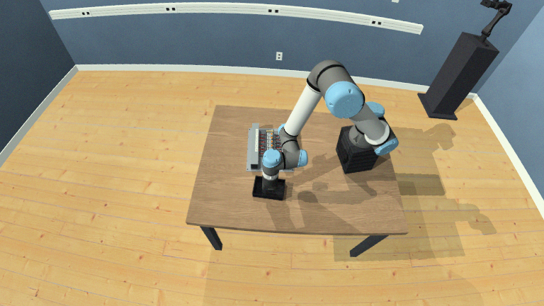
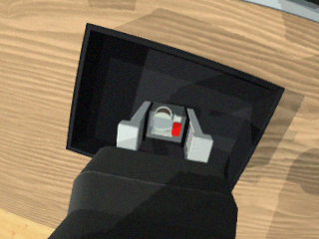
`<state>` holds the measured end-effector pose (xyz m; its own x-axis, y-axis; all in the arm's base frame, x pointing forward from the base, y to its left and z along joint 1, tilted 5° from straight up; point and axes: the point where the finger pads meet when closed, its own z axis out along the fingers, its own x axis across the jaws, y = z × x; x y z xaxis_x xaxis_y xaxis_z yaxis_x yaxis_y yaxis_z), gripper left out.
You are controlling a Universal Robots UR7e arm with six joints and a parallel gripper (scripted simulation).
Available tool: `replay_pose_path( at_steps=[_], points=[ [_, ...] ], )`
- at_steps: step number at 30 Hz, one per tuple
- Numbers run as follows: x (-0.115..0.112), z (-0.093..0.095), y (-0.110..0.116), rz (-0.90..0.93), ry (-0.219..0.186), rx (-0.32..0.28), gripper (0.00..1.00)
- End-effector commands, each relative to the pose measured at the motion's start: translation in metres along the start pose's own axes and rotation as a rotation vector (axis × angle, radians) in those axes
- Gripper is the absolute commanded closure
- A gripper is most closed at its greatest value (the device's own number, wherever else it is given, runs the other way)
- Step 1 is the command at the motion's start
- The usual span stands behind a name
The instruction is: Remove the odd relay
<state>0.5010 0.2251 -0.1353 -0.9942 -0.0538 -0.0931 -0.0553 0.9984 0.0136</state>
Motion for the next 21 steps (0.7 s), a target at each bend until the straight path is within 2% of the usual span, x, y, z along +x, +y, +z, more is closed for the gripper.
replay_pose_path(
  at_steps=[1, 2, 3, 21],
  points=[
    [-0.0006, -0.0006, 0.0001, 0.0, -0.002, 0.0, 1.0],
    [-0.0006, -0.0006, 0.0001, 0.0, -0.002, 0.0, 1.0],
    [-0.0006, -0.0006, 0.0001, 0.0, -0.002, 0.0, 0.02],
    [-0.0006, -0.0006, 0.0001, 0.0, -0.002, 0.0, 0.02]
  ],
)
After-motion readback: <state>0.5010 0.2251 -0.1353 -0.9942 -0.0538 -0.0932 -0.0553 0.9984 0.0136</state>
